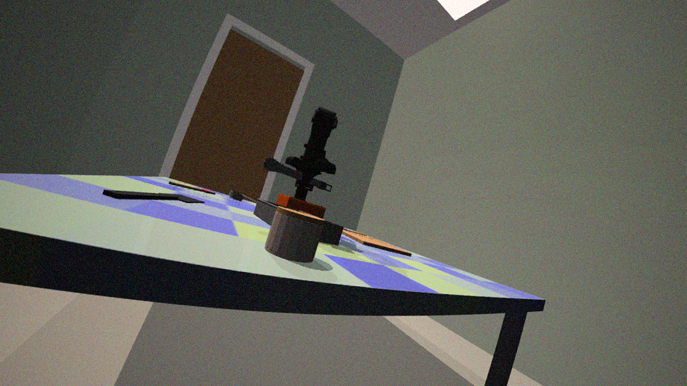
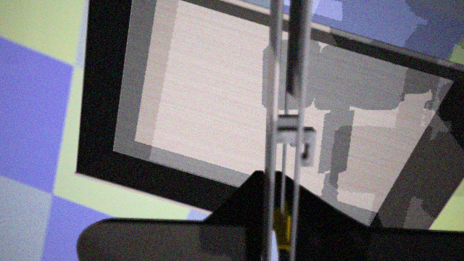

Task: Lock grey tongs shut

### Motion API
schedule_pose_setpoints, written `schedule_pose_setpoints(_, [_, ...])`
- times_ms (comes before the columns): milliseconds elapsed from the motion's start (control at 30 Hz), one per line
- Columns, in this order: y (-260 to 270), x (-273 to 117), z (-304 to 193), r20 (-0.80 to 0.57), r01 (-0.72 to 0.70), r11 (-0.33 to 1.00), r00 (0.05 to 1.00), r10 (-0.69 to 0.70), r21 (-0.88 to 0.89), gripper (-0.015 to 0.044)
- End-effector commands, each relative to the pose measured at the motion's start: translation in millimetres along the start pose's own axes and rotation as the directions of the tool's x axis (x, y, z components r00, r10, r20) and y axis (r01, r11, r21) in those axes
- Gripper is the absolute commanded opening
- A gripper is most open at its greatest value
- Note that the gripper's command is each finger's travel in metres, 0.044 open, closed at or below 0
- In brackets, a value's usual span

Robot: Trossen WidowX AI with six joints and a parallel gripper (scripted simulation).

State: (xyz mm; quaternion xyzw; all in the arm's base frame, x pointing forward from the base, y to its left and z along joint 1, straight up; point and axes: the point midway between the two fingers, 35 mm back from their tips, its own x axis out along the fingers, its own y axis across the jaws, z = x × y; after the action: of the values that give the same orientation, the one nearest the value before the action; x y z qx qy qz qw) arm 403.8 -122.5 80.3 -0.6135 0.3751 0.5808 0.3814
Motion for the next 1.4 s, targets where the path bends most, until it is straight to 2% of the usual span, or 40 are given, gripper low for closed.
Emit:
schedule_pose_setpoints(0, [-6.1, 0.2, 8.1, 0.002, 0.001, 1.0, 1.0, -0.001, -0.012, -0.015])
schedule_pose_setpoints(767, [-74.9, -2.7, 139.9, 0.011, 0.014, 0.976, 1.0, -0.011, -0.217, -0.015])
schedule_pose_setpoints(1367, [-93.0, -5.9, 248.9, 0.027, 0.021, 0.929, 1.0, -0.012, -0.368, -0.015])
